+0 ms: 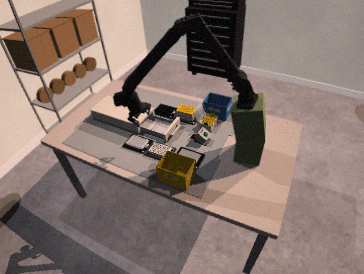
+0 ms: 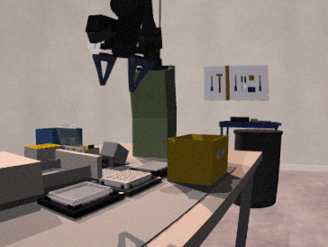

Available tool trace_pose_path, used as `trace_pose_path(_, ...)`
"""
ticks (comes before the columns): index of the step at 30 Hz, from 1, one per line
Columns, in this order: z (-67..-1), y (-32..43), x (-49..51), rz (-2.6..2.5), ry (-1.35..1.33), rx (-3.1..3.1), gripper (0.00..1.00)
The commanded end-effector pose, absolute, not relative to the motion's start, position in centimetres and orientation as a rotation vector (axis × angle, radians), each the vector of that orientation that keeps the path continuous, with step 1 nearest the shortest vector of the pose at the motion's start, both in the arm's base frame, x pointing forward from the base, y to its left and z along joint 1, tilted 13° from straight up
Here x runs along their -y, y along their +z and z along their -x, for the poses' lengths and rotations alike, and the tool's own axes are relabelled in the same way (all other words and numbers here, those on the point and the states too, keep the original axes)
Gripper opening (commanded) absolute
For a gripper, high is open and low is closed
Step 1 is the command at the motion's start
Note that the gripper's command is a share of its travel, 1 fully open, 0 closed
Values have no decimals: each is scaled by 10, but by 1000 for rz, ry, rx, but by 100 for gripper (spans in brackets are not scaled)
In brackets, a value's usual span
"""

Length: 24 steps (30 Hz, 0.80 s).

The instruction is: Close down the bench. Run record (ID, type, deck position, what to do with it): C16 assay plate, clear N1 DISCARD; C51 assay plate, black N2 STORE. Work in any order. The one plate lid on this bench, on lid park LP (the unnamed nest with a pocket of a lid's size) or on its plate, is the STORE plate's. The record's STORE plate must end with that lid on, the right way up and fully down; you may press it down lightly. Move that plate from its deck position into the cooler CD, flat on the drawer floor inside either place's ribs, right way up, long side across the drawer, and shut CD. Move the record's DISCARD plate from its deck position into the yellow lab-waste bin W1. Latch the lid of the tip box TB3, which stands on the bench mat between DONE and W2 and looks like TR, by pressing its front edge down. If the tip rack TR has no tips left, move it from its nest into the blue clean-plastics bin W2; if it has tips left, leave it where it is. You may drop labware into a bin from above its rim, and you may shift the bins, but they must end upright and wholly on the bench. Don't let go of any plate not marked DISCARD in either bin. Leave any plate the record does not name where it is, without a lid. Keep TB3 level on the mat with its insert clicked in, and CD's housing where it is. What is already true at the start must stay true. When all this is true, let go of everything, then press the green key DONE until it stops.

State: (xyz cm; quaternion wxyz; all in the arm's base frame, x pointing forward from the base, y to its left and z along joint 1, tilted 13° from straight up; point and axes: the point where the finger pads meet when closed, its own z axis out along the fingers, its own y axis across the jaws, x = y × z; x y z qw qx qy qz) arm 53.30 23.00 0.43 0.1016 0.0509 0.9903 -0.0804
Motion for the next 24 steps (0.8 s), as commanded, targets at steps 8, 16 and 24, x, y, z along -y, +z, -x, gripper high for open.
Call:
trace_pose_path(8, -535, 10, -231, -151, -228, -2915, 100)
trace_pose_path(16, -535, 10, -231, -151, -228, -2915, 100)
trace_pose_path(24, -539, 27, -196, -139, -157, -2886, 0)
